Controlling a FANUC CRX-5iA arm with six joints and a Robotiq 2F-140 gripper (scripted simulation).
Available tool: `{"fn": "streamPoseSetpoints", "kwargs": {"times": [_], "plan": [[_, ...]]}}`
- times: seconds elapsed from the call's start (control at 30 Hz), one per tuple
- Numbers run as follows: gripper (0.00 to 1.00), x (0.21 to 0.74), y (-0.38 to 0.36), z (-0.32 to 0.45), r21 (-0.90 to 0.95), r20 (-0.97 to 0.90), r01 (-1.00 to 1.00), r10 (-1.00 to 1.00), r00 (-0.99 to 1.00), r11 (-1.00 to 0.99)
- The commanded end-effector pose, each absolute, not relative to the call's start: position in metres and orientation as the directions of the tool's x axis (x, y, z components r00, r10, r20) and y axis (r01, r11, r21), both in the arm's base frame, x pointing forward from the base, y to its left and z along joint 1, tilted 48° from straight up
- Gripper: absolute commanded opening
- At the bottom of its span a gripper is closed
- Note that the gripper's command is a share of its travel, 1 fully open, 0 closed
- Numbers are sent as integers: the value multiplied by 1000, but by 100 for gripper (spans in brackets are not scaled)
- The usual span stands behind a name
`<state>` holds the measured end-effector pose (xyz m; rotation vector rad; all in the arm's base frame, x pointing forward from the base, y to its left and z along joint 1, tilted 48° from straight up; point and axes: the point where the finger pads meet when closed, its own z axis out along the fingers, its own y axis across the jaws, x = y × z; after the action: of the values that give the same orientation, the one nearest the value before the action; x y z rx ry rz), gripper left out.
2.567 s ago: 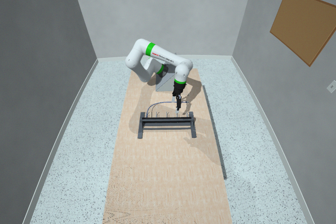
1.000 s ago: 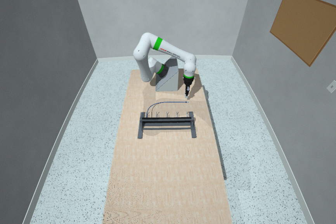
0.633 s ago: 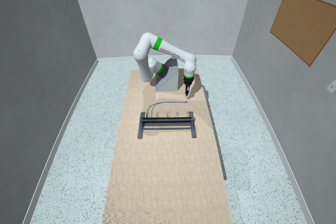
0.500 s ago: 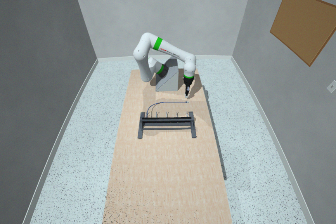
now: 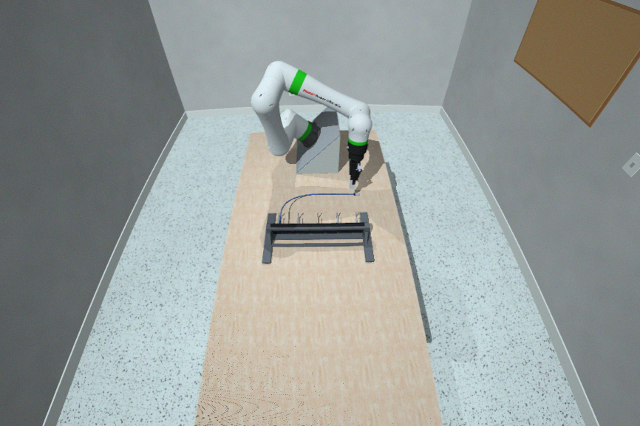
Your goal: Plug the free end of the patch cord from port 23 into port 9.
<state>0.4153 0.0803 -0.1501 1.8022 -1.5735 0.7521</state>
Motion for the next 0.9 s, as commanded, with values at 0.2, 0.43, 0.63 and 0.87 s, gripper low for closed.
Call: {"fn": "streamPoseSetpoints", "kwargs": {"times": [0.2, 0.43, 0.63, 0.87], "plan": [[0, 451, 80, -121, 250, 747, -888, -507, 430, -385], [0, 473, 85, -101, 367, 718, -758, -354, 599, -539], [0, 486, 91, -88, 451, 684, -642, -222, 695, -620], [0, 504, 102, -69, 573, 611, -443, -1, 792, -689]]}}
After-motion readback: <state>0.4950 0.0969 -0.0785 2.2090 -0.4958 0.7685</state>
